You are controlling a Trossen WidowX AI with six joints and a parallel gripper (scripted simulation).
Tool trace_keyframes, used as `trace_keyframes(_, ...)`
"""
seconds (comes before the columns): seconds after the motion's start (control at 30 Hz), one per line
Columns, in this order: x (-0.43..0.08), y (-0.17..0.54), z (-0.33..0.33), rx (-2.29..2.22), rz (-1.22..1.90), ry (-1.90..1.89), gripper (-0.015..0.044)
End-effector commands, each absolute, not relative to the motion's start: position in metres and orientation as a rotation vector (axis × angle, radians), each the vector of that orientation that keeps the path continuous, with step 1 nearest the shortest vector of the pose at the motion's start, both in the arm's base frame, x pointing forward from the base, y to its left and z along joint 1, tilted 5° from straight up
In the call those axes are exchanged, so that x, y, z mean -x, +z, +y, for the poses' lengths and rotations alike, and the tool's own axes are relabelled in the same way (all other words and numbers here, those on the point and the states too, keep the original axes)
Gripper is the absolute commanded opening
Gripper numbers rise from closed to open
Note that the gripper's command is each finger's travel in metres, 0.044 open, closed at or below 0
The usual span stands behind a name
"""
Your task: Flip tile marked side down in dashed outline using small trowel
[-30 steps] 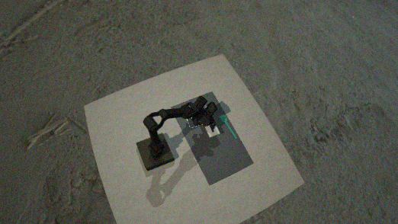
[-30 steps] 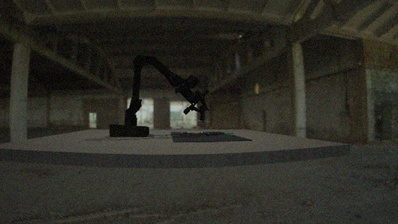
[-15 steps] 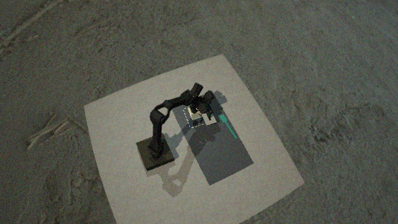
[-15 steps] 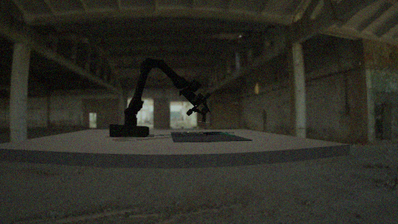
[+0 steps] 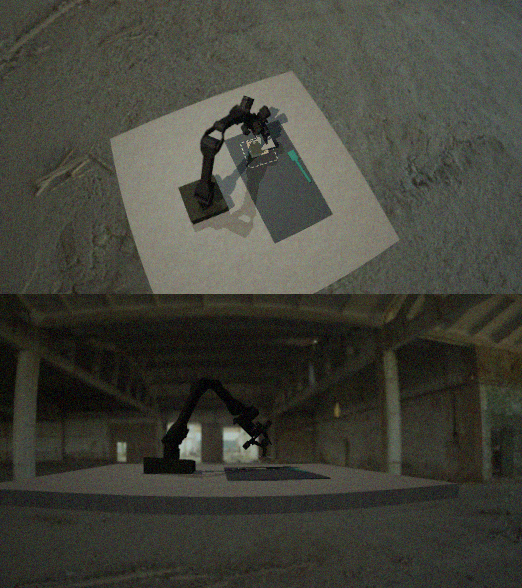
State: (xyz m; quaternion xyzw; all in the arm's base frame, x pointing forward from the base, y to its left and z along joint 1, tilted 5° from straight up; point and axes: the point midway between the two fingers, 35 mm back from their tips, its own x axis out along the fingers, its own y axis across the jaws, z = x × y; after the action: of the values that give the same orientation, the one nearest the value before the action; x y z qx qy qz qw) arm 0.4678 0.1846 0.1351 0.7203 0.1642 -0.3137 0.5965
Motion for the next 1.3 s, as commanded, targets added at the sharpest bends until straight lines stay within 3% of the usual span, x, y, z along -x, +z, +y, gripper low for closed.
trace_keyframes(0.0, -0.469, 0.138, 0.210, -1.684, 0.358, -0.713, 0.0000)
trace_keyframes(0.5, -0.449, 0.127, 0.309, -1.705, 0.315, -0.665, 0.0000)
trace_keyframes(1.27, -0.452, 0.109, 0.312, -1.703, 0.315, -0.663, 0.0000)
